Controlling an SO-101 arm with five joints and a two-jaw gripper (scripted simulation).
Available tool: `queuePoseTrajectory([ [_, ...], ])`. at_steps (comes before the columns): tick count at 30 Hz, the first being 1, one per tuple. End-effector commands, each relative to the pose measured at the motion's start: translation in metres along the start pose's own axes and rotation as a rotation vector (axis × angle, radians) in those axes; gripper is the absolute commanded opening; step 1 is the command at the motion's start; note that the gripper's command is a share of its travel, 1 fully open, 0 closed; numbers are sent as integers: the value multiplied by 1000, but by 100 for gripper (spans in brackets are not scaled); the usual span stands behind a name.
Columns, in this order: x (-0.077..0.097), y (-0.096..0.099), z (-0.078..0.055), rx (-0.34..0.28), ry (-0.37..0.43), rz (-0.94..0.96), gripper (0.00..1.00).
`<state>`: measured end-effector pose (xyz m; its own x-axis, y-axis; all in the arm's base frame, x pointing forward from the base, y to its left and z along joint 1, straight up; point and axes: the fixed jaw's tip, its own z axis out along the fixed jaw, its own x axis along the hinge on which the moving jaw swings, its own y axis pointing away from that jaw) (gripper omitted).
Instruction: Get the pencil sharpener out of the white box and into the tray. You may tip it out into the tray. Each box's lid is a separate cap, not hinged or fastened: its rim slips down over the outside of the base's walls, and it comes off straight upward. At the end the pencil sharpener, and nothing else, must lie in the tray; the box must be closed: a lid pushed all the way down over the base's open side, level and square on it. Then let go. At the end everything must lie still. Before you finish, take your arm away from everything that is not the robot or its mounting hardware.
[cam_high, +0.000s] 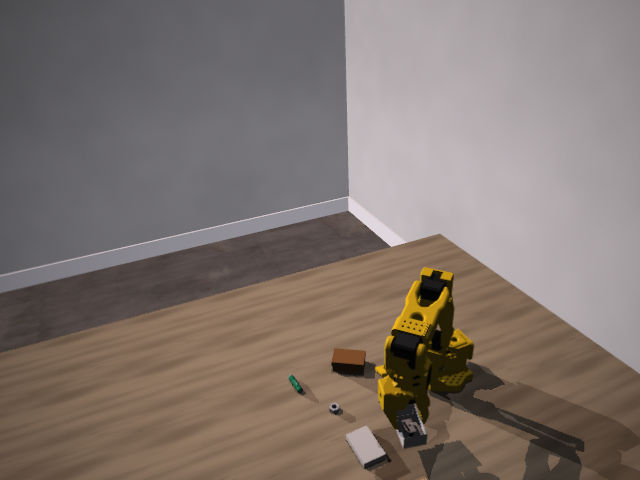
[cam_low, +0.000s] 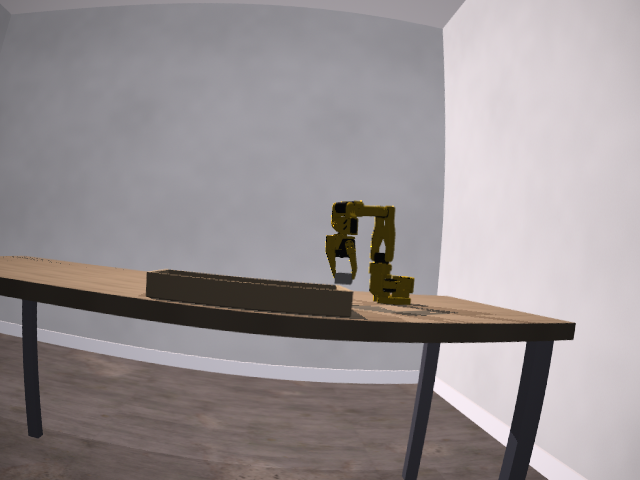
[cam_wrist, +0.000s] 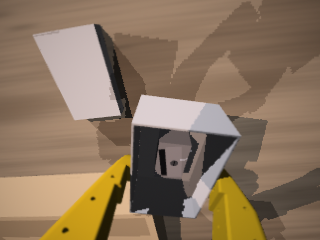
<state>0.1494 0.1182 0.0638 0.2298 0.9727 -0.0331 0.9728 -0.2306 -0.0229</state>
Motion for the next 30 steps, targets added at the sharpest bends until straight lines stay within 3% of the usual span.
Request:
queuePoseTrajectory([
  [1,7,3,-7,-20,35,160,21],
  [6,10,4,-7,-17,37,345,21],
  [15,12,5,-7,-14,38,511,21],
  [30,13,5,-7,-13,38,553,21],
])
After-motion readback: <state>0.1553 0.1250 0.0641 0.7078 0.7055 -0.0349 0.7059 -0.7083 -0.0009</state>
